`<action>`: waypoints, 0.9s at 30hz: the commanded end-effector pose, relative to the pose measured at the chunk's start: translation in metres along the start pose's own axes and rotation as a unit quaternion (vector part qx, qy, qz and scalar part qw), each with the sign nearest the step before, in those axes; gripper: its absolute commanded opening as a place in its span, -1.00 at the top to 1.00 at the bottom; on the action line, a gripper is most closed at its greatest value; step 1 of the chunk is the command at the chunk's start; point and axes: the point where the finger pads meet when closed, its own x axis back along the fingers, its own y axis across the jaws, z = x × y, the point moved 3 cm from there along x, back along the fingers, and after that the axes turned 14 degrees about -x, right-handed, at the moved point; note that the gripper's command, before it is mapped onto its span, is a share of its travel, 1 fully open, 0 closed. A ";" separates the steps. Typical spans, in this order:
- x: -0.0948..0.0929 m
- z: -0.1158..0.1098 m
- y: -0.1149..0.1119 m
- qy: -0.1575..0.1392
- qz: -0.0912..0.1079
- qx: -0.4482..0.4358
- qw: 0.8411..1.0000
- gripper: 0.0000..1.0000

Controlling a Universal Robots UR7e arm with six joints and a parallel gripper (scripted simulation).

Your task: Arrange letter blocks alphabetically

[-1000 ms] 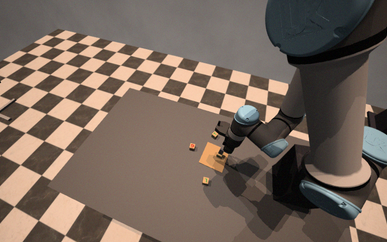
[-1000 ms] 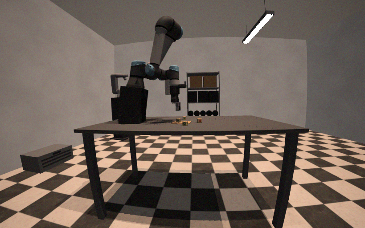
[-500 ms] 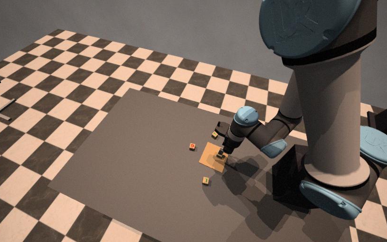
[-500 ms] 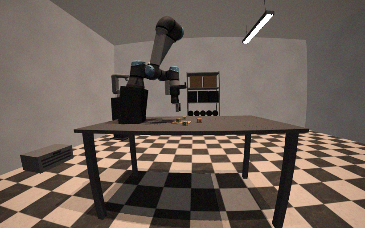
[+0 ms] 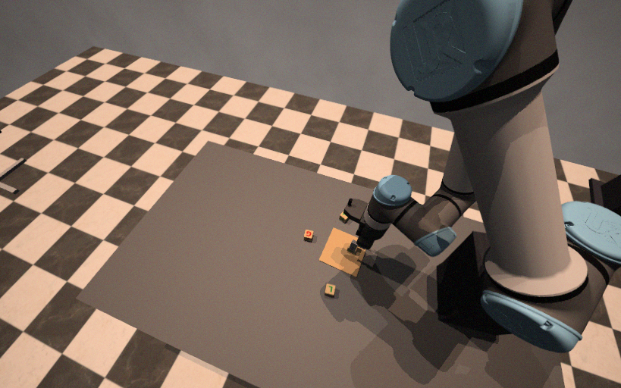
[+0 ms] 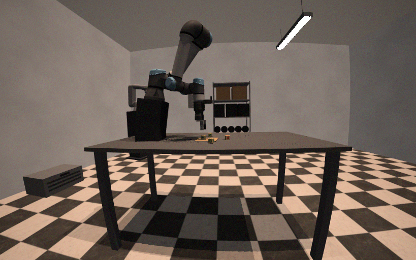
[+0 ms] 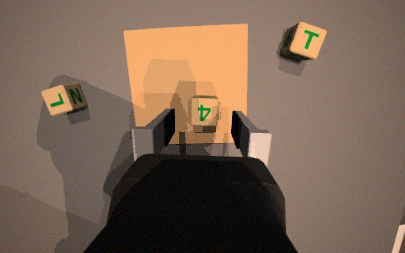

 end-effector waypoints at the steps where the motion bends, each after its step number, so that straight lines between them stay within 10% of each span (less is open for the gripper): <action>1: -0.009 0.002 0.000 0.002 -0.001 0.001 1.000 -1.00; 27: -0.030 0.001 0.000 0.002 -0.001 0.000 1.000 -1.00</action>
